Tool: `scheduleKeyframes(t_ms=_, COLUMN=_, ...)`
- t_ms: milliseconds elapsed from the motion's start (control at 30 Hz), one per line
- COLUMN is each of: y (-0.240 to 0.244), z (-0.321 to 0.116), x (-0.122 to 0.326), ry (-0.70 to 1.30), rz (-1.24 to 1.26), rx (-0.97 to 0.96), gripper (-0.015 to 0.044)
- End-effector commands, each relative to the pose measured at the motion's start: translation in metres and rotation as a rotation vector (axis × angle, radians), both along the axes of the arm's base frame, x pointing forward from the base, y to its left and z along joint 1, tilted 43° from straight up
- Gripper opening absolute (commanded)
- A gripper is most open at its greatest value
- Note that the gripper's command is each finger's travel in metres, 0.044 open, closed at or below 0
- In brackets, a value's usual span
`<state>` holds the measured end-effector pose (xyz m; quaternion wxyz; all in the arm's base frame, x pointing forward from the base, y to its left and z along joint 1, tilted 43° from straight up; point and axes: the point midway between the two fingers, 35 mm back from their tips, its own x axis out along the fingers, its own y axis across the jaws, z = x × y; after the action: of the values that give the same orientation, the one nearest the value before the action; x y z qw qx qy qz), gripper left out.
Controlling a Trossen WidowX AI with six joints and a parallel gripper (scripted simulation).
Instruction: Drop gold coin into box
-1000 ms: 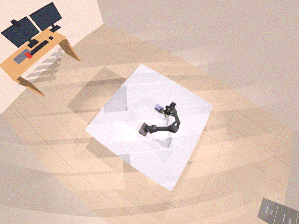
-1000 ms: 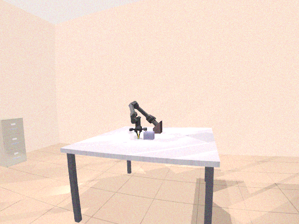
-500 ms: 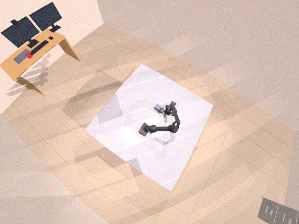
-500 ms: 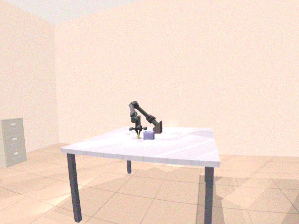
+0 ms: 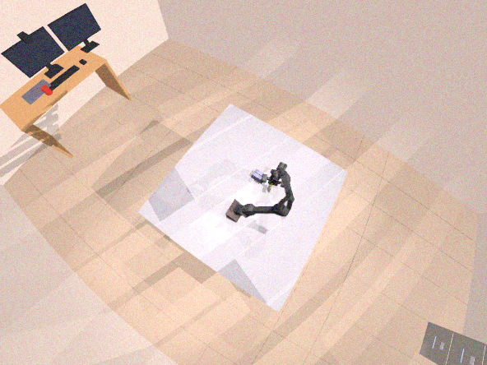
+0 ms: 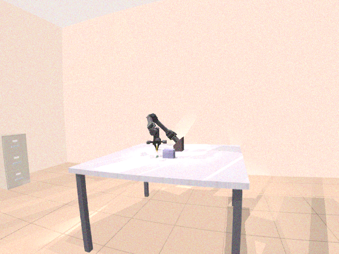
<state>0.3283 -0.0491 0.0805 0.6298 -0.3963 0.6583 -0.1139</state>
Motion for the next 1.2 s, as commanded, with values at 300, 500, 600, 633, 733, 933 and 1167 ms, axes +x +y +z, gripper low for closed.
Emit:
scheduleKeyframes(t_ms=300, y=0.021, z=0.026, x=-0.004, ry=-0.01, rz=0.0, rx=0.0, gripper=0.0)
scheduleKeyframes(t_ms=500, y=0.03, z=0.037, x=-0.008, ry=-0.01, rz=0.0, rx=-0.002, gripper=0.0)
scheduleKeyframes(t_ms=600, y=0.031, z=0.039, x=-0.009, ry=-0.006, rz=0.004, rx=-0.003, gripper=0.0)
scheduleKeyframes(t_ms=633, y=0.031, z=0.039, x=-0.009, ry=0.005, rz=0.017, rx=-0.005, gripper=0.0)
scheduleKeyframes(t_ms=733, y=0.031, z=0.039, x=-0.01, ry=0.07, rz=0.089, rx=-0.015, gripper=0.0)
scheduleKeyframes(t_ms=933, y=0.031, z=0.039, x=-0.011, ry=0.208, rz=0.242, rx=-0.038, gripper=0.0)
scheduleKeyframes(t_ms=1167, y=0.03, z=0.039, x=-0.014, ry=0.37, rz=0.42, rx=-0.065, gripper=0.0)
